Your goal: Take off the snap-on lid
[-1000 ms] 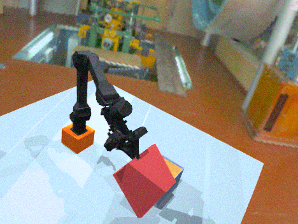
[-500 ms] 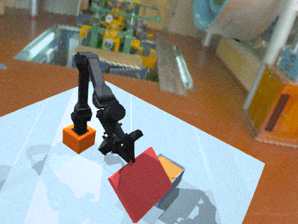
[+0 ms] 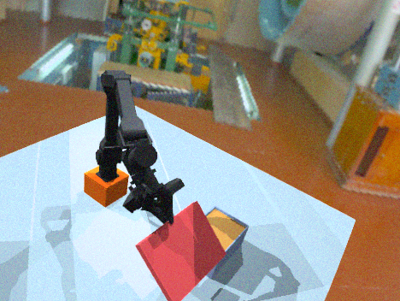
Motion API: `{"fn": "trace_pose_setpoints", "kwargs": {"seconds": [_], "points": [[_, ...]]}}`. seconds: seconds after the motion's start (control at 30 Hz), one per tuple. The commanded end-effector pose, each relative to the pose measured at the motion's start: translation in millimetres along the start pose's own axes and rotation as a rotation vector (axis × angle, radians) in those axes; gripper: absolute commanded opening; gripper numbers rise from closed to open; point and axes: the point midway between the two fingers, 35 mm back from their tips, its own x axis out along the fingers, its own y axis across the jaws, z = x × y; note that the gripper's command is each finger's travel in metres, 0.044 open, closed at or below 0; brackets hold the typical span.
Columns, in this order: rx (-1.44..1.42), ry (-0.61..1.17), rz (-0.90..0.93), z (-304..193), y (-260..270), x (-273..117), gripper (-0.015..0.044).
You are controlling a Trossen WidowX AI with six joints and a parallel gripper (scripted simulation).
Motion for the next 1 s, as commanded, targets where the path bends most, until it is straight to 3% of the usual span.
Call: {"fn": "trace_pose_setpoints", "kwargs": {"seconds": [0.0, 0.97], "points": [[-0.011, -0.002, 0.014, 7.8, 4.8, -2.7, 0.0000], [-0.015, -0.006, 0.013, 65.5, 1.5, -8.0, 0.0000]]}}
